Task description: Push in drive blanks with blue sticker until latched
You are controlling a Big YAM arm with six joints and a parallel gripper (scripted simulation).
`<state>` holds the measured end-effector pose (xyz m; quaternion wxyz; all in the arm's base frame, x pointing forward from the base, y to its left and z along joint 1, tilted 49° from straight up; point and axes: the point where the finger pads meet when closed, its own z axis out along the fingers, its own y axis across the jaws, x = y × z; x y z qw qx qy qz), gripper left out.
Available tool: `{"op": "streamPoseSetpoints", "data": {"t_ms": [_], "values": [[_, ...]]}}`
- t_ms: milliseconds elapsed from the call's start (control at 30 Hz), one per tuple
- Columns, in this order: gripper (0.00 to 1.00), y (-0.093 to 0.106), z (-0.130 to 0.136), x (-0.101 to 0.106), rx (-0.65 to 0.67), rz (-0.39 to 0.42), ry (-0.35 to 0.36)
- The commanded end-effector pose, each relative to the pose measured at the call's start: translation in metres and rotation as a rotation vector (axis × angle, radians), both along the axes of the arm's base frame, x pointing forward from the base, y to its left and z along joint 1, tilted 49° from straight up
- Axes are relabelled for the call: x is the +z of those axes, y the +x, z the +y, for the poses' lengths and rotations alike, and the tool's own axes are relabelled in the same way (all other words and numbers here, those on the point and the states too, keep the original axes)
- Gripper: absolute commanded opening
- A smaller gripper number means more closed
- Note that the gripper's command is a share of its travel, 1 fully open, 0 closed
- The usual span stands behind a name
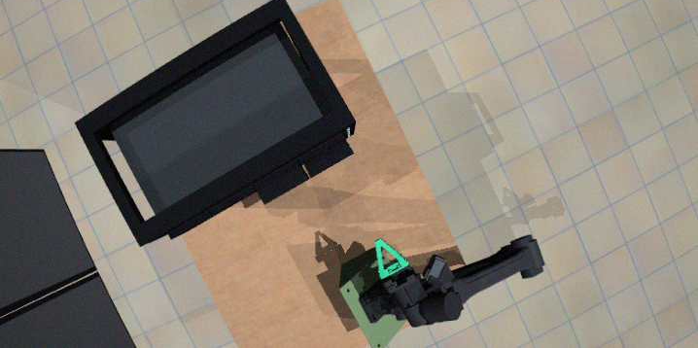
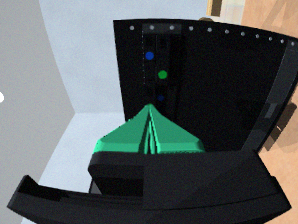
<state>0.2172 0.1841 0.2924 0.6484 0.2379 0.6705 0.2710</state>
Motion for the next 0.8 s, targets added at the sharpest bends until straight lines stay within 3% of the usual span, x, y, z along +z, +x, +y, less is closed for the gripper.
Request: {"op": "streamPoseSetpoints", "data": {"t_ms": [0,133,300,767], "values": [[0.00,-0.008,0.005,0.007,0.018,0.007,0.019],[0.00,-0.023,0.007,0.021,0.018,0.005,0.047],[0.00,-0.033,0.006,0.020,0.018,0.008,0.047],[0.00,-0.036,0.006,0.020,0.018,0.009,0.047]]}}
